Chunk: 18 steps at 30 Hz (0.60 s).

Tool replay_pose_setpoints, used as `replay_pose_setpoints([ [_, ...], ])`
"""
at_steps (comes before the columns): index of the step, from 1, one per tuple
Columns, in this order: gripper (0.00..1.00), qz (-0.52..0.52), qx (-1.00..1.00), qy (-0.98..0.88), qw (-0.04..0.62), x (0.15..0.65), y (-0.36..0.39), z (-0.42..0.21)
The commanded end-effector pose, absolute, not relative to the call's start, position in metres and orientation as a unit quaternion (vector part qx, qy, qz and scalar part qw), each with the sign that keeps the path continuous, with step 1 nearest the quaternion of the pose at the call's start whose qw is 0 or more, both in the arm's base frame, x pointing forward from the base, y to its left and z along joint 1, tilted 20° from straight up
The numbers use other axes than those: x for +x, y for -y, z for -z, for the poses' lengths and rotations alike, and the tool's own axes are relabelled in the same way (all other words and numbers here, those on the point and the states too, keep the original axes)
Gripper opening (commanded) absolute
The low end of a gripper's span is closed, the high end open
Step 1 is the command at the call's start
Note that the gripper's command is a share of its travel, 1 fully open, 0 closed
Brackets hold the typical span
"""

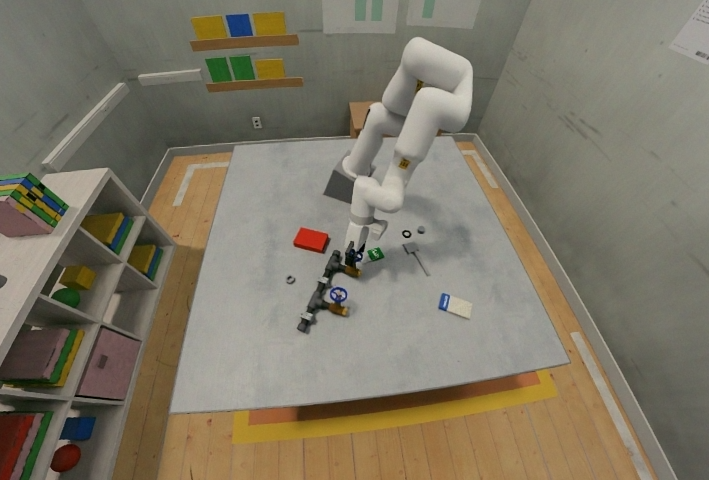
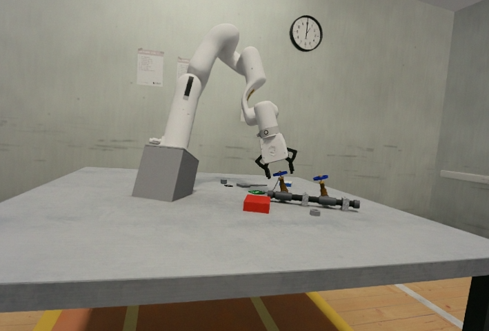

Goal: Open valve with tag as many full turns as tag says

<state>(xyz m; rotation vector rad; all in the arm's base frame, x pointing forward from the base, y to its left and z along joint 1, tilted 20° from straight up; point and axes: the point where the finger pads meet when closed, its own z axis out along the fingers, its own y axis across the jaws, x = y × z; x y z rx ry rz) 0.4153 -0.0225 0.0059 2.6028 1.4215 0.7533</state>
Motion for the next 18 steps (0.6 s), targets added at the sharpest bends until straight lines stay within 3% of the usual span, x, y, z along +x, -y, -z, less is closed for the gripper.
replay_pose_setpoints([
  [1, 1.0, -0.237, 0.907, -0.349, -0.001, 0.4162, 0.0228, -0.0068],
  [18, 1.0, -0.24, 0.968, 0.02, -0.075, 0.4162, 0.0228, -0.0068],
])
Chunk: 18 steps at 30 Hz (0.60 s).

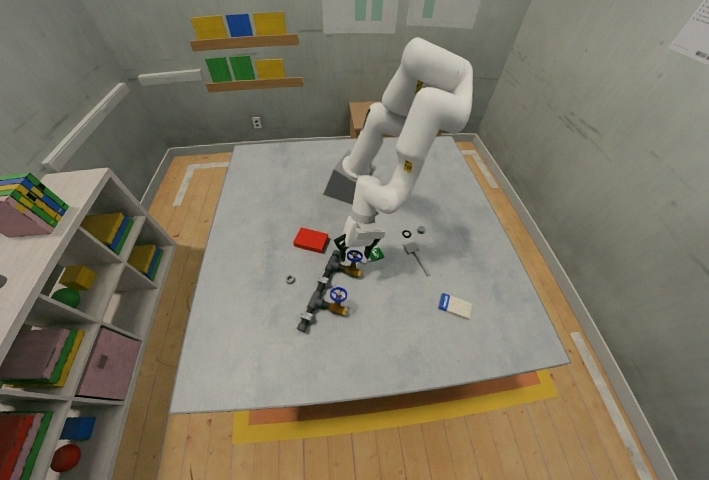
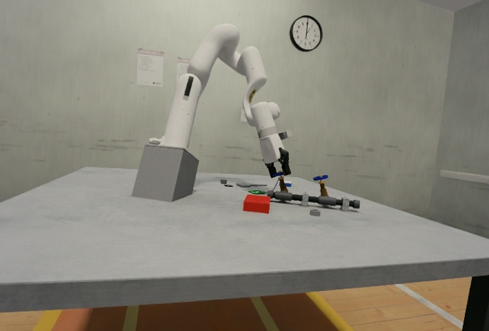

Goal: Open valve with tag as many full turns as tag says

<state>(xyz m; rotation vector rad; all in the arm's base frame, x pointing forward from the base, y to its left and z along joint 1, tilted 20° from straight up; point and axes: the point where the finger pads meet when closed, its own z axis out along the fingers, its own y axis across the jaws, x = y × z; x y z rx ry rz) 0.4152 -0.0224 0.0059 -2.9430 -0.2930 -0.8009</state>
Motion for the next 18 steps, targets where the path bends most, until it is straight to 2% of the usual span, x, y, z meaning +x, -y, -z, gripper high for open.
replay_pose_setpoints([
  [1, 1.0, 0.24, -0.967, -0.036, 0.078, 0.4162, 0.0228, -0.0068],
  [18, 1.0, 0.205, -0.882, -0.399, 0.147, 0.4162, 0.0228, -0.0068],
])
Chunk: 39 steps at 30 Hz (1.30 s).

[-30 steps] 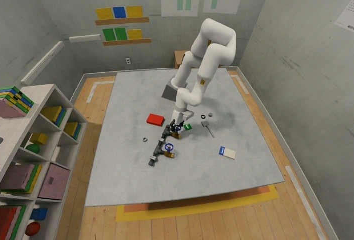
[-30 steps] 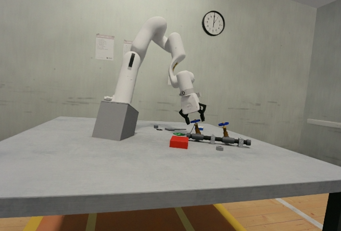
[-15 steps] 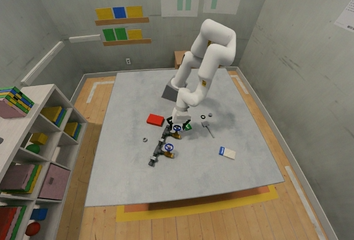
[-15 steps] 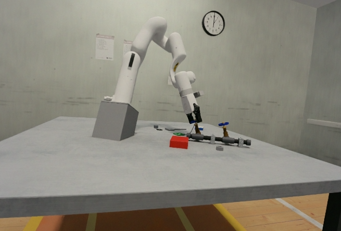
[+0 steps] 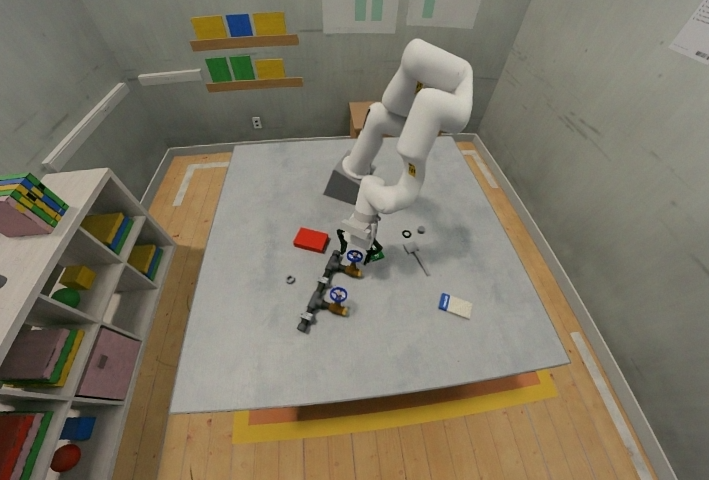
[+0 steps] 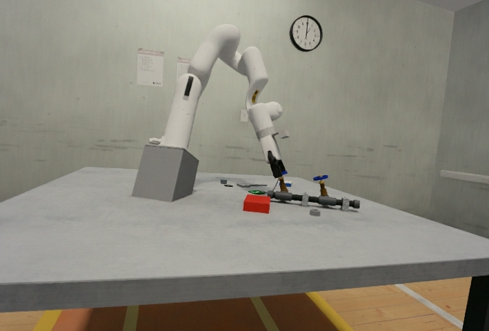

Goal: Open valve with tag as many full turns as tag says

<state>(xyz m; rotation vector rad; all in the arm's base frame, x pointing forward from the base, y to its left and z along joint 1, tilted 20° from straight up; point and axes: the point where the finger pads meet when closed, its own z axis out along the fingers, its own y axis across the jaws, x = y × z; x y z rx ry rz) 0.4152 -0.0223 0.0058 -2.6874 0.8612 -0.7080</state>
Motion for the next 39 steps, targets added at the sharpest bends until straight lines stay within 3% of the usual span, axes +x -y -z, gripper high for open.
replay_pose_setpoints([
  [1, 1.0, 0.202, -0.874, -0.416, 0.15, 0.4162, 0.0228, -0.0068],
  [15, 1.0, 0.11, -0.723, -0.649, 0.21, 0.4162, 0.0228, -0.0068],
  [39, 1.0, 0.106, -0.72, -0.652, 0.211, 0.4162, 0.0228, -0.0068],
])
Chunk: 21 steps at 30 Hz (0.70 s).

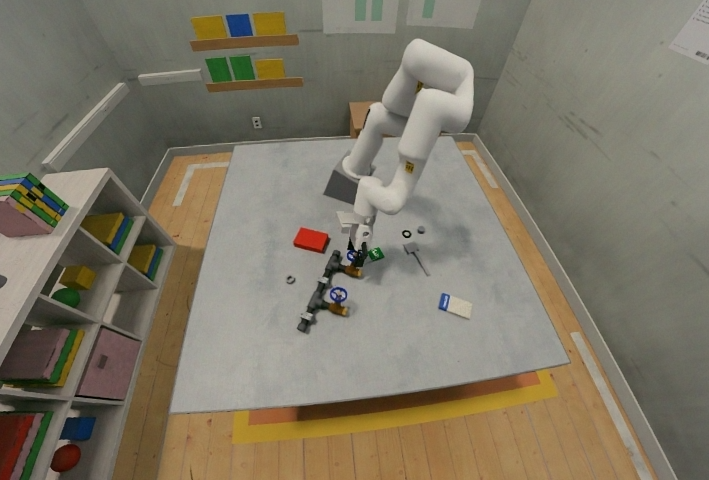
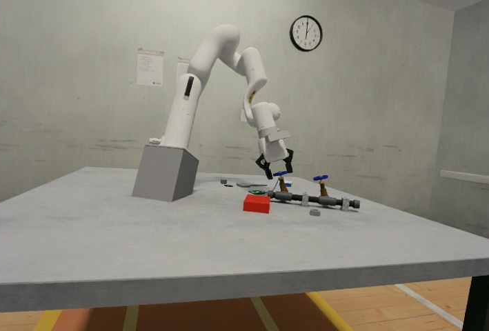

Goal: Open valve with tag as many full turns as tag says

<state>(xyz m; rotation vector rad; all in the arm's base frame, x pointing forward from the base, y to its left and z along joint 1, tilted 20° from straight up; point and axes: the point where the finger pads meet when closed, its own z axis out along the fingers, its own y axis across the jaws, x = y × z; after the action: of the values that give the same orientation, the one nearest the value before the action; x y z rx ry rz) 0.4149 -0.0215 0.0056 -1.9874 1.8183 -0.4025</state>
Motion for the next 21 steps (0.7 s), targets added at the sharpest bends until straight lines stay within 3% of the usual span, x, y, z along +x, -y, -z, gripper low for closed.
replay_pose_setpoints([
  [1, 1.0, 0.106, -0.72, -0.652, 0.211, 0.4162, 0.0228, -0.0068],
  [20, 1.0, 0.106, -0.72, -0.652, 0.211, 0.4162, 0.0228, -0.0068],
  [21, 0.0, 0.106, -0.72, -0.652, 0.211, 0.4162, 0.0228, -0.0068],
])
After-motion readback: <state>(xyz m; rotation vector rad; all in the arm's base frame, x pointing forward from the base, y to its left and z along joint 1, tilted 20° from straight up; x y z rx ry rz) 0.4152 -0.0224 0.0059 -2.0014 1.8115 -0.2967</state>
